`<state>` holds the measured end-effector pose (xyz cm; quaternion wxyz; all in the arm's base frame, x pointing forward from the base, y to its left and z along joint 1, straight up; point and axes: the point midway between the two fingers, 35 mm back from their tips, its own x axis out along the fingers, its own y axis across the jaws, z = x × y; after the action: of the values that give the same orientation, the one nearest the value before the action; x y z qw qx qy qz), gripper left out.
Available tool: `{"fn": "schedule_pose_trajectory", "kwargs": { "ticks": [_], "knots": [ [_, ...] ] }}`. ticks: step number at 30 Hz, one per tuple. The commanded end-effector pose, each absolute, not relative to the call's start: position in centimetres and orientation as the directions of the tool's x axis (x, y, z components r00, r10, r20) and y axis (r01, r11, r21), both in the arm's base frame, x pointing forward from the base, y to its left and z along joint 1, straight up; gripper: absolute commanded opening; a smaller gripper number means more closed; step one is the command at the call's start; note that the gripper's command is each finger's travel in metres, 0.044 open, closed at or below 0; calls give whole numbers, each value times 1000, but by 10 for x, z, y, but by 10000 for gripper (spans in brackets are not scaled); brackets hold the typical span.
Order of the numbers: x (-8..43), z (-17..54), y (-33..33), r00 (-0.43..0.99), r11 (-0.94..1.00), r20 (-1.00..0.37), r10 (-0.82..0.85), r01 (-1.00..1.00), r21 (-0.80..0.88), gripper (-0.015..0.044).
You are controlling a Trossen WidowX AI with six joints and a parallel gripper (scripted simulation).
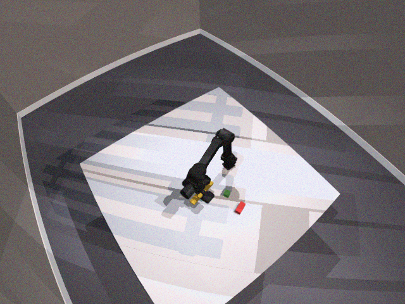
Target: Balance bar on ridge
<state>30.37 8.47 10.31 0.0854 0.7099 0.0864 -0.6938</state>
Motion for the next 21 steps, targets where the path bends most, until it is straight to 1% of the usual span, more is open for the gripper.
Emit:
{"fn": "schedule_pose_trajectory", "kwargs": {
  "ticks": [1,2,6,15,21],
  "knots": [
    [304,103,85,22,-970,-1000,5,241,1,421],
    [304,103,85,22,-970,-1000,5,241,1,440],
    [305,110,85,22,-970,-1000,5,241,1,440],
    [302,201,84,22,-970,-1000,5,241,1,440],
    [301,203,84,22,-970,-1000,5,241,1,440]
  ]
}}
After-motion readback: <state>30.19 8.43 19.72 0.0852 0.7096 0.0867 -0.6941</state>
